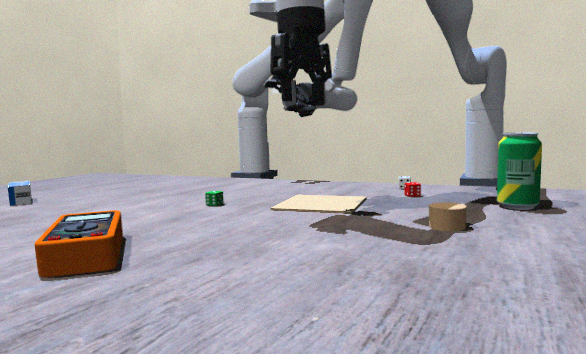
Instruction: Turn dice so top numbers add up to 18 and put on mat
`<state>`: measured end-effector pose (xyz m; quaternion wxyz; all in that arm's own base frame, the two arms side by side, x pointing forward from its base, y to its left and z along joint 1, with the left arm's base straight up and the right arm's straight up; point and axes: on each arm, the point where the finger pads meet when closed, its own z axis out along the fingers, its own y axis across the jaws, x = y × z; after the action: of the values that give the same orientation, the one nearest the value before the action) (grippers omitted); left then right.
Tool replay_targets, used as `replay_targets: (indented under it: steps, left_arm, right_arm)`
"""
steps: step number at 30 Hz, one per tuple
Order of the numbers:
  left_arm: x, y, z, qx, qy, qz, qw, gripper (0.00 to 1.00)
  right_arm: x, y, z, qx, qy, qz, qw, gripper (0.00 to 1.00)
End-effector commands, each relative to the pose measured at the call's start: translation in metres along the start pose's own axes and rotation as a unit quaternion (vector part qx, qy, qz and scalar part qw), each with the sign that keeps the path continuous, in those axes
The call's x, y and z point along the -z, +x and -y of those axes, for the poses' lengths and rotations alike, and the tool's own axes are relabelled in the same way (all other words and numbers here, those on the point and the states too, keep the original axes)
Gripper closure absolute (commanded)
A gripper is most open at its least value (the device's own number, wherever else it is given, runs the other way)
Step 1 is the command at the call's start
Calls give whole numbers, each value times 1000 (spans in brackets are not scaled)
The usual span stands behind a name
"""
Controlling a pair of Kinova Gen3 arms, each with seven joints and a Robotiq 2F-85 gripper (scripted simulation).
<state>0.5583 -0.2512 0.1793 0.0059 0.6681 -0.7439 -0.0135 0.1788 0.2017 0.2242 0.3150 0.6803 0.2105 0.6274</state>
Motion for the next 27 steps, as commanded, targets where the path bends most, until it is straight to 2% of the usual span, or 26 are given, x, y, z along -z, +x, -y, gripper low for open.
replay_targets:
  steps: [1, 2, 9, 15, 27]
  left_arm:
    - [-2, 27, 7, 11, 2, 2, 1000, 2]
    - [-2, 27, 7, 11, 2, 2, 1000, 2]
    - [-10, 77, 10, 30, 8, -1, 1000, 2]
    - [-14, 107, 9, 41, 11, -3, 999, 2]
    - [-18, 130, 8, 50, 14, -5, 999, 2]
  right_arm:
    - [0, 0, 0, -1, 0, 0, 1000, 2]
    - [0, 0, 0, -1, 0, 0, 1000, 2]
    - [0, 0, 0, -1, 0, 0, 1000, 2]
    - [0, 0, 0, -1, 0, 0, 1000, 2]
    - [0, 0, 0, -1, 0, 0, 1000, 2]
